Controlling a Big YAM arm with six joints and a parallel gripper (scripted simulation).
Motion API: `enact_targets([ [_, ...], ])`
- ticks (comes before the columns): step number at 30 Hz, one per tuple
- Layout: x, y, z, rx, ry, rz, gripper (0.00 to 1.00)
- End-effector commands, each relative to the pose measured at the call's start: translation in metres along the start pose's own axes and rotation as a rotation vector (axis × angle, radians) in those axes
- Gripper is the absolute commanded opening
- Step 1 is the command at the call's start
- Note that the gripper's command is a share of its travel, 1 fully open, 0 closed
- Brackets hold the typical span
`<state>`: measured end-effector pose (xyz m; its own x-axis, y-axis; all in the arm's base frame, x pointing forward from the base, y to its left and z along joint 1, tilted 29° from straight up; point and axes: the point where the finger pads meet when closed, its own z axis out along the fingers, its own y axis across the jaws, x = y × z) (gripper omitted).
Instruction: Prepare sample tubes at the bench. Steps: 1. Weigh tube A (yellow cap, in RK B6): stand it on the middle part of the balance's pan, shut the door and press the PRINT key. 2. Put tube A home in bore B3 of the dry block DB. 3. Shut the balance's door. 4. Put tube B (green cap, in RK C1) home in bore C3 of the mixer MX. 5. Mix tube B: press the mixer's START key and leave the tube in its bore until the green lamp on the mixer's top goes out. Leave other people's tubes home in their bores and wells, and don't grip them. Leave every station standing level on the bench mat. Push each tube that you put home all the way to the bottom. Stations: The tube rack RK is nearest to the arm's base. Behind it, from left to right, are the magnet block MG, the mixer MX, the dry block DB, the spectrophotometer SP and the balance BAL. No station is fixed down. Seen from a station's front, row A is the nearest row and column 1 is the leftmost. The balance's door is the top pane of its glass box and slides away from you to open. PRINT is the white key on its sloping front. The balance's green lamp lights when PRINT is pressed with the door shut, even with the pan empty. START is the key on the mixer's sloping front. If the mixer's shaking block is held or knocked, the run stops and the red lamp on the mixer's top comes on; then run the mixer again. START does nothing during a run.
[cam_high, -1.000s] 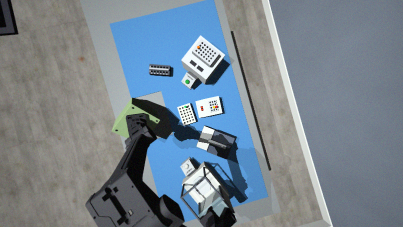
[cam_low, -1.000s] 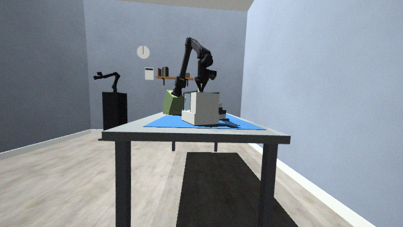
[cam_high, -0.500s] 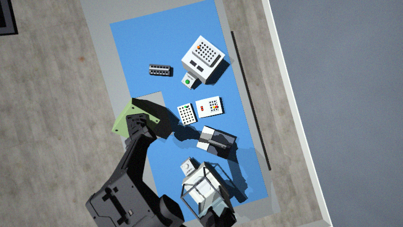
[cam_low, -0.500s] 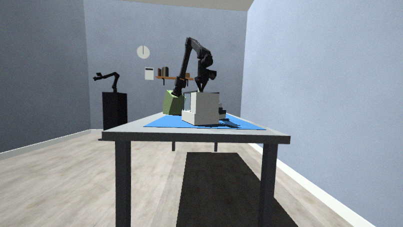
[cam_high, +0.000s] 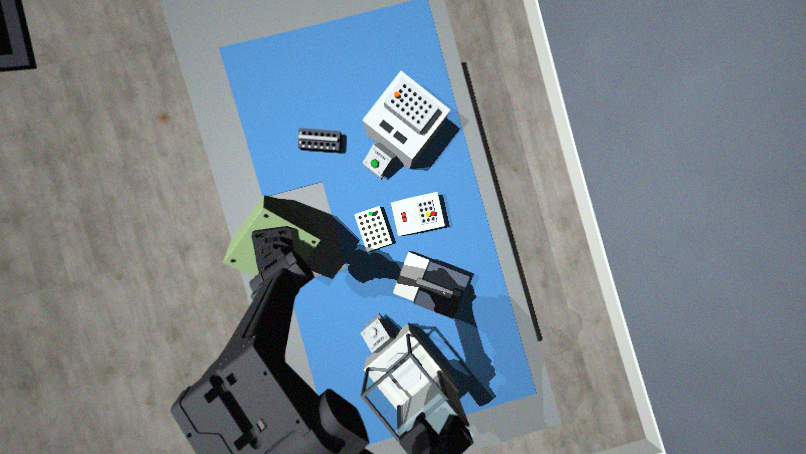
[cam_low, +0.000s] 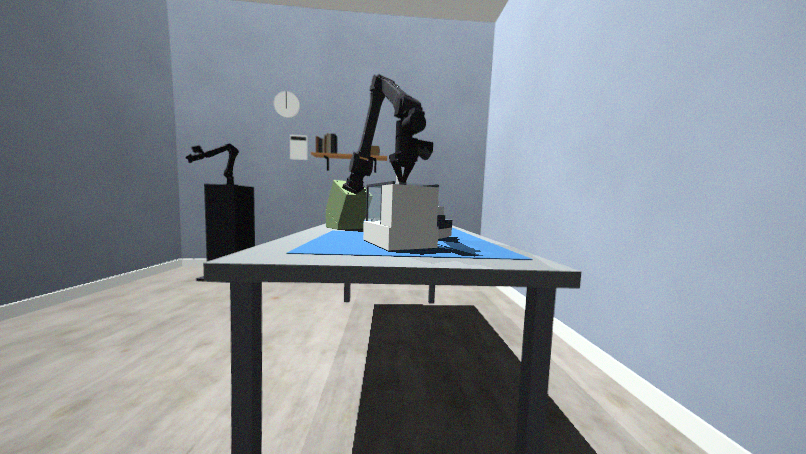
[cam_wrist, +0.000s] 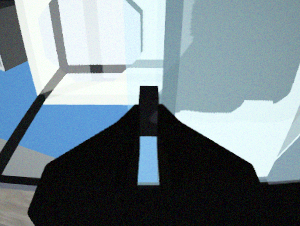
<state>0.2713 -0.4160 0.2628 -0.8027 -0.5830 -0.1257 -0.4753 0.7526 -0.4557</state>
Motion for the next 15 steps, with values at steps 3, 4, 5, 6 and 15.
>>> enact_targets([
  [3, -0.007, -0.004, -0.011, 0.043, -0.002, -0.001, 0.06],
  [4, -0.007, -0.003, -0.011, 0.043, -0.002, 0.000, 0.06],
  [5, -0.007, -0.003, -0.011, 0.043, -0.002, 0.000, 0.06],
  [6, -0.007, -0.003, -0.011, 0.043, -0.002, 0.000, 0.06],
  [15, -0.006, 0.007, -0.011, 0.040, -0.002, 0.003, 0.06],
])
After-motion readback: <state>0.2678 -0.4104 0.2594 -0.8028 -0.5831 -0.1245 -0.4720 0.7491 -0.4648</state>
